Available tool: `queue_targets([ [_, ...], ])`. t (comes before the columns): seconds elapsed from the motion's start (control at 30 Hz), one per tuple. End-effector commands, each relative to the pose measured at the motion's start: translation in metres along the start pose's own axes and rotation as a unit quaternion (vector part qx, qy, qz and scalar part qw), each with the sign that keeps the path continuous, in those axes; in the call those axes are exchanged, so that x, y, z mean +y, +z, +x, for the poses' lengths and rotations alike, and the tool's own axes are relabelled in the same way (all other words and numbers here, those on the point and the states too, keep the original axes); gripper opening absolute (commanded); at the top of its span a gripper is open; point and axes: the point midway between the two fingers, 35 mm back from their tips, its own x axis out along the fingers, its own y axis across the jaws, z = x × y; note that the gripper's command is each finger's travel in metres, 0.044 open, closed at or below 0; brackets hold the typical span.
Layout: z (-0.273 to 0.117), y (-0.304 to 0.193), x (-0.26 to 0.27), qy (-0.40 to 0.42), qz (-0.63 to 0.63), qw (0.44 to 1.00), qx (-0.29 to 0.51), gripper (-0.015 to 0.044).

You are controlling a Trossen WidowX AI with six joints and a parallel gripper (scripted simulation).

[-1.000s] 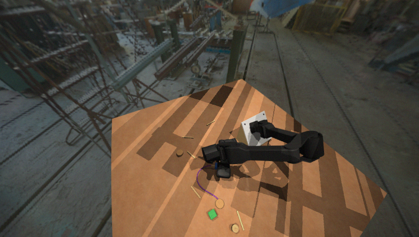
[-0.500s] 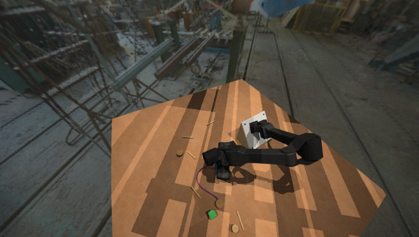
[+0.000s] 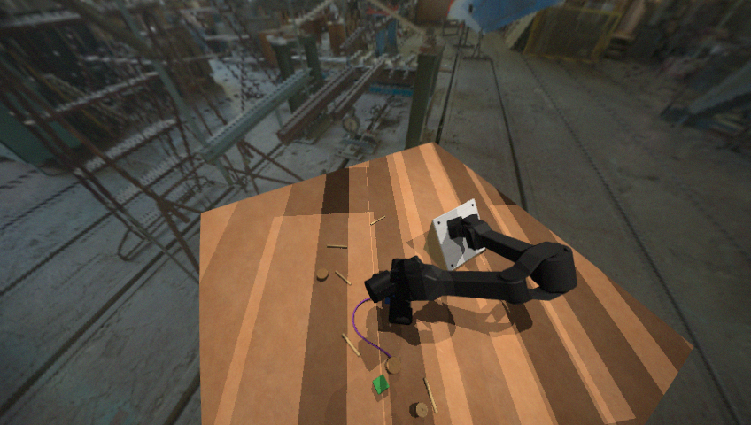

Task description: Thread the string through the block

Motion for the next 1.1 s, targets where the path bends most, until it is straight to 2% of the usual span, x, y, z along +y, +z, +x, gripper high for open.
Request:
queue_targets([
  [0.0, 0.0028, -0.0007, -0.002, 0.001, 0.006, 1.0, 0.003, 0.0122],
  [0.13, 0.0028, -0.0007, -0.002, 0.001, 0.006, 1.0, 0.003, 0.0122],
  [0.3, 0.0014, -0.0002, -0.0013, 0.0, 0.002, 1.0, 0.001, 0.0],
  [1.07, 0.0044, -0.0007, -0.0017, 0.0, 0.005, 0.999, -0.04, 0.0],
])
